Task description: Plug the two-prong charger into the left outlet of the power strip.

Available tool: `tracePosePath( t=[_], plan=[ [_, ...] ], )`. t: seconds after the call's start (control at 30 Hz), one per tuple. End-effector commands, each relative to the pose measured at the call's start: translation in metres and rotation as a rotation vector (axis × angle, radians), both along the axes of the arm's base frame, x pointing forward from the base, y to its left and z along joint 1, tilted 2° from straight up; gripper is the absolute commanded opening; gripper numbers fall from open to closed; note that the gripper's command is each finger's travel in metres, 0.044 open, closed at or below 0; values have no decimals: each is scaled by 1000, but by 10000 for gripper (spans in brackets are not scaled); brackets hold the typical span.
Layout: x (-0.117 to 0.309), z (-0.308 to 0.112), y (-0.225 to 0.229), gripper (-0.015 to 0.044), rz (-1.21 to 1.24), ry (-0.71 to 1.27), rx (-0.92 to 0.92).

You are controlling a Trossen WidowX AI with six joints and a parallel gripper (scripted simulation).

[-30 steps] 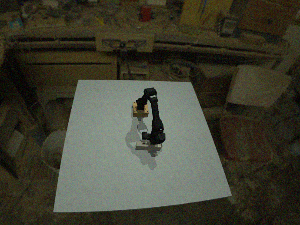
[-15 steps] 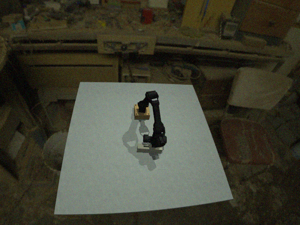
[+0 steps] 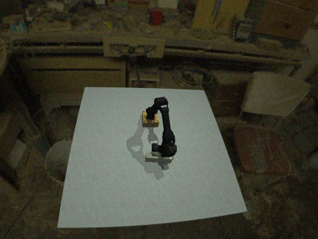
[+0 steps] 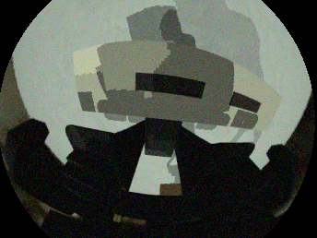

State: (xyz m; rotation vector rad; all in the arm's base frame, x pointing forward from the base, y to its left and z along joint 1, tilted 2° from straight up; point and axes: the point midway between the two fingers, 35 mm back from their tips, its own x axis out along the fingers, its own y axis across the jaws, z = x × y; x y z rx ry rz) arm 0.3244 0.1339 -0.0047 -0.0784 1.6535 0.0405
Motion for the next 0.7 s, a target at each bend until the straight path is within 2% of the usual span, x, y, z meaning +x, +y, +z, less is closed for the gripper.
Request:
tracePosePath(
  t=[0.0, 0.67],
  plan=[
    [12, 1, 1, 0, 0, -32, 5],
    [4, -1, 0, 0, 1, 3, -1]
  ],
)
